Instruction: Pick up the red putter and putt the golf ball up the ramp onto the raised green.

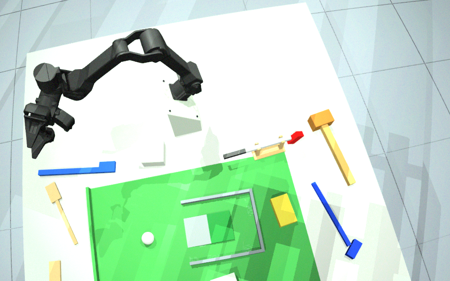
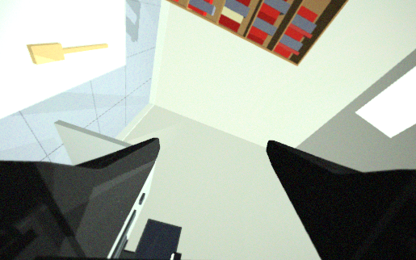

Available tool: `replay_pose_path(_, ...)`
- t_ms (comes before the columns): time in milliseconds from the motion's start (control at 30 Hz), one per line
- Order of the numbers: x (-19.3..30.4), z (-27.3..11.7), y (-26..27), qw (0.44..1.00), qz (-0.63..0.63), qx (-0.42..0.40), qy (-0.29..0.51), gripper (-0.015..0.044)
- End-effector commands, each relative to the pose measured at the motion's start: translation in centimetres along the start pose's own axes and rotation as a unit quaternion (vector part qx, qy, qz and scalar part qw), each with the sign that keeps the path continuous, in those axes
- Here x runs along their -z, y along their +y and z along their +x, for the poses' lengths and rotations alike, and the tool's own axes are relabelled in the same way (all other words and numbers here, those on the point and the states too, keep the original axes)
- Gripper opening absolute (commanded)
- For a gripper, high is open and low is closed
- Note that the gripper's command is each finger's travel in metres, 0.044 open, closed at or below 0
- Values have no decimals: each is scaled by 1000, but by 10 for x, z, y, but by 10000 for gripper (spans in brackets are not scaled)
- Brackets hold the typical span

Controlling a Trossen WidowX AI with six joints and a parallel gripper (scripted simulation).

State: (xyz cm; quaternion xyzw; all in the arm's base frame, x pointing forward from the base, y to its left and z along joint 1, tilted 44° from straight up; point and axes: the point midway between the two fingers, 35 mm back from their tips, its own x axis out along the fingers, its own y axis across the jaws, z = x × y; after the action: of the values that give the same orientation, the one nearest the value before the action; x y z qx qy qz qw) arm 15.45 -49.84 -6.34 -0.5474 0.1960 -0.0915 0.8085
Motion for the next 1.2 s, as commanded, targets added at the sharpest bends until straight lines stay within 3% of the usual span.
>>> replay_pose_path(0,-49,32,1,997,31,-47,-45,440)
replay_pose_path(267,-193,80,5,968,85,-175,-158,440)
replay_pose_path(533,-343,69,25,907,115,-319,-251,440)
replay_pose_path(867,-498,-24,55,789,116,-502,-334,440)
replay_pose_path(1167,-575,-145,71,663,87,-646,-367,440)
